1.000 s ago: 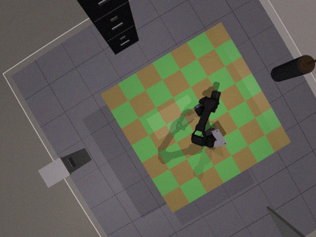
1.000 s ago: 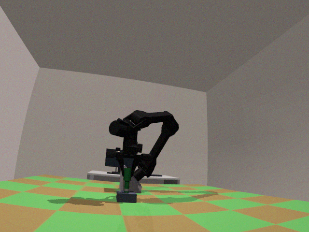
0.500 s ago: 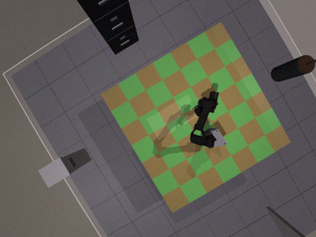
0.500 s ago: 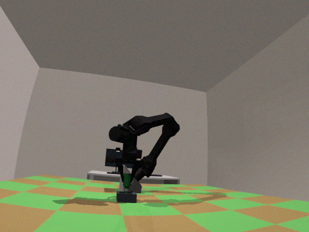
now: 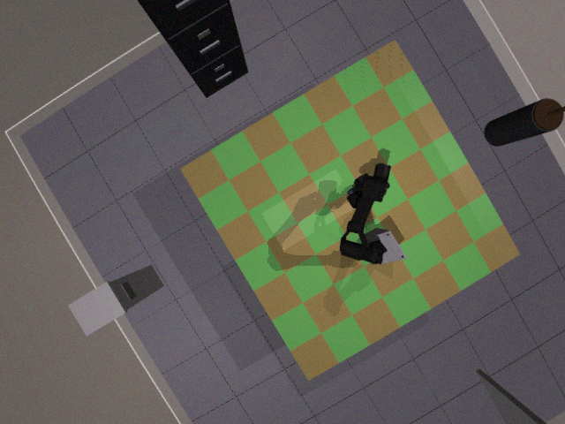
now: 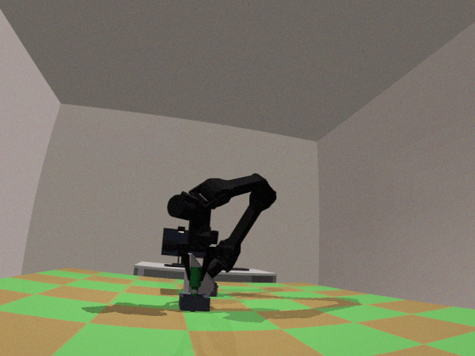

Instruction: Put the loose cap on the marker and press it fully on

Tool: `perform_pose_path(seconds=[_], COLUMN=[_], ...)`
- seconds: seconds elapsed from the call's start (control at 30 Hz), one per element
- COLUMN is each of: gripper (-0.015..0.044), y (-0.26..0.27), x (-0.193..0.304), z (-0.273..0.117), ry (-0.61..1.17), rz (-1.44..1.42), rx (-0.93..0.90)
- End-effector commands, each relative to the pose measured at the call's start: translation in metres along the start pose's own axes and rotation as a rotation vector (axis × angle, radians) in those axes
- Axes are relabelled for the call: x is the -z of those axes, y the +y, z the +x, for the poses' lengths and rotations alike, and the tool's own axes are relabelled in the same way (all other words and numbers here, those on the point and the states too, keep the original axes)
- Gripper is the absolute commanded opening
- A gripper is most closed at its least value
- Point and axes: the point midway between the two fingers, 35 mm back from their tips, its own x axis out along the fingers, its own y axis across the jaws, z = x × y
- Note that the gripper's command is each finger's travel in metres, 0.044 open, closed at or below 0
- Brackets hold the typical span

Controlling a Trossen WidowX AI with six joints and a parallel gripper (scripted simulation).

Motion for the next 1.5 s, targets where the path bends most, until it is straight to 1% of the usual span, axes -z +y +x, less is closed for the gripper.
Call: perform_pose_path(seconds=[0.0, 0.33, 0.4, 0.43, 0.57, 0.6, 0.73, 0.83, 1.3, 1.47], gripper=[0.0184, 0.044, 0.044, 0.044, 0.044, 0.044, 0.044, 0.0361, 0.0, 0.0], y=[0.0, 0.0, 0.0, -0.001, -0.001, -0.001, -0.001, -0.005, -0.005, -0.005], x=[0.0, 0.0, 0.0, -0.001, -0.001, 0.0, 0.0, 0.001, 0.001, 0.001], z=[0.0, 0.0, -0.002, -0.01, -0.065, -0.073, -0.075, -0.065, -0.065, -0.065], ry=[0.0, 0.0, 0.0, 0.0, 0.0, 0.001, 0.001, -0.002, -0.002, -0.002], rz=[0.0, 0.0, 0.0, 0.0, 0.001, 0.001, 0.001, 0.009, 0.009, 0.009], rx=[0.0, 0.0, 0.0, 0.001, 0.002, 0.002, 0.002, 0.0, 0.0, 0.0])
